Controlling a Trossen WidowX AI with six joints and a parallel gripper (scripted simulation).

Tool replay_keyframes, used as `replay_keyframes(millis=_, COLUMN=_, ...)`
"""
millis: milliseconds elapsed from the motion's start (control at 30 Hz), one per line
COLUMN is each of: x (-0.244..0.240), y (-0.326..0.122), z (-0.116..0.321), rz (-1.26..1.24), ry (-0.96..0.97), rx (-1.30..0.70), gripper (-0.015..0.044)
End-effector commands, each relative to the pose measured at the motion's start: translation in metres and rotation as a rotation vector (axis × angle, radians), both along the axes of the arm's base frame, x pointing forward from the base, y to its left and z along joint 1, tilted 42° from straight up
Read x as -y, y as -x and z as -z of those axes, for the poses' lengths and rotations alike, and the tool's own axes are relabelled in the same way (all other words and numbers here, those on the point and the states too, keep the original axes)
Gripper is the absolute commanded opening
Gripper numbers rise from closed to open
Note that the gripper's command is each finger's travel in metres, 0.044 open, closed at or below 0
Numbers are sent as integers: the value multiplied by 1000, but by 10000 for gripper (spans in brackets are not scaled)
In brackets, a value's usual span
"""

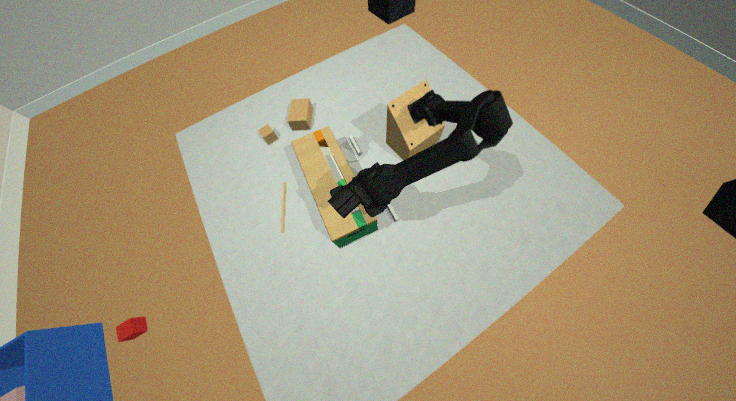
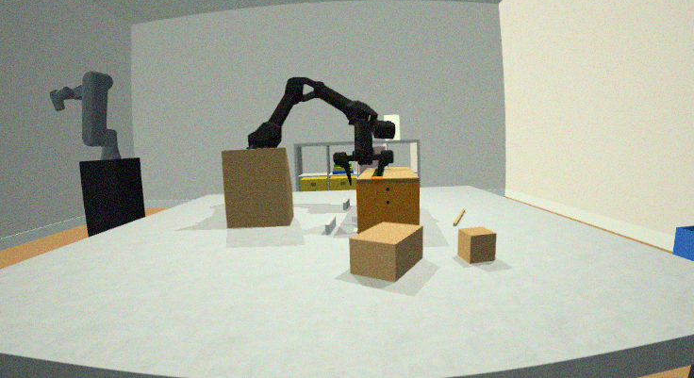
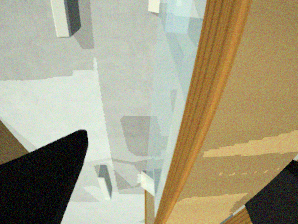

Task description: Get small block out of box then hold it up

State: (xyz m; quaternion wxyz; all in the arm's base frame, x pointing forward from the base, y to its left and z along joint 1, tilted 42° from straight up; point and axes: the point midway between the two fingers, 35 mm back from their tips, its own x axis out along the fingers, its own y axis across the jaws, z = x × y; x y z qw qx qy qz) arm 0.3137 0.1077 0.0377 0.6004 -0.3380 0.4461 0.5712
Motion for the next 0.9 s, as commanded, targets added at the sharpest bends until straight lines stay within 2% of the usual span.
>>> replay_keyframes(millis=0, x=2, y=0, z=2, rz=0, ry=0, rx=1, gripper=400)
replay_keyframes(millis=867, x=77, y=18, z=69, rz=0, ry=5, rx=-1, gripper=400)
